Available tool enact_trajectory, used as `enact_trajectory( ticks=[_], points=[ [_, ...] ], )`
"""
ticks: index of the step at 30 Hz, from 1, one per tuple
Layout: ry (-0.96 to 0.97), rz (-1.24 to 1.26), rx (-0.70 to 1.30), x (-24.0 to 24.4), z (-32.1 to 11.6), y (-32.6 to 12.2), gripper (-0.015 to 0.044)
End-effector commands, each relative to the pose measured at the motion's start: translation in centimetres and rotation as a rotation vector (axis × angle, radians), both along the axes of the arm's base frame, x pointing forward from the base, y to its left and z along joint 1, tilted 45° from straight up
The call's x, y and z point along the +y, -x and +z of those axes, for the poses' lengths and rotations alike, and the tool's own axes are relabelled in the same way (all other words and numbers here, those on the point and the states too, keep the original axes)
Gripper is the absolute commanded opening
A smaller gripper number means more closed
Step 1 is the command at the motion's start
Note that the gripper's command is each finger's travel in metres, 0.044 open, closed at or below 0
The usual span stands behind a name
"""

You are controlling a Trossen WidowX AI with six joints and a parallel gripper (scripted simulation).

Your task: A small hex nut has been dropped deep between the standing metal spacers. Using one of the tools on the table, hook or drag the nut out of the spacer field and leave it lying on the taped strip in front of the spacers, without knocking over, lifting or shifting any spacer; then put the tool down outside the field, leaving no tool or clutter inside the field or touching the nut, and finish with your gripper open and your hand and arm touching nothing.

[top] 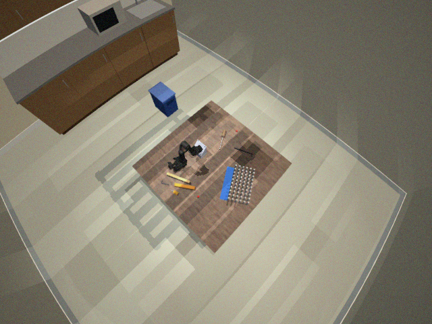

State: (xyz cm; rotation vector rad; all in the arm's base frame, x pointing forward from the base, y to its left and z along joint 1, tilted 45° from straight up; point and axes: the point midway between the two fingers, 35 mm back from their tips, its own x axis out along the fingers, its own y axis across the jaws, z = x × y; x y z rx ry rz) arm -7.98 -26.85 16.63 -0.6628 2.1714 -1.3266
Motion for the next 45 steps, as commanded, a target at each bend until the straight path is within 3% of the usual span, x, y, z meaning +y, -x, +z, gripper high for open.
enact_trajectory(
  ticks=[1, 6, 13, 19, 30, 38, 45],
  points=[
    [0.000, 0.001, 0.001, 0.0, 0.0, 0.0, 0.0426],
    [-0.005, 0.044, 0.036, -0.4, 1.6, -1.2, 0.0440],
    [0.075, 0.042, 0.068, -0.5, 8.1, -0.7, 0.0440],
    [0.154, 0.217, 0.050, -2.0, 11.9, -5.3, 0.0440],
    [0.166, 0.598, 0.024, -2.1, 15.0, -15.7, 0.0440],
    [0.187, 0.941, -0.112, -0.9, 14.9, -25.0, 0.0440],
    [0.223, 1.081, -0.292, 1.1, 14.9, -29.9, 0.0440]
  ],
)
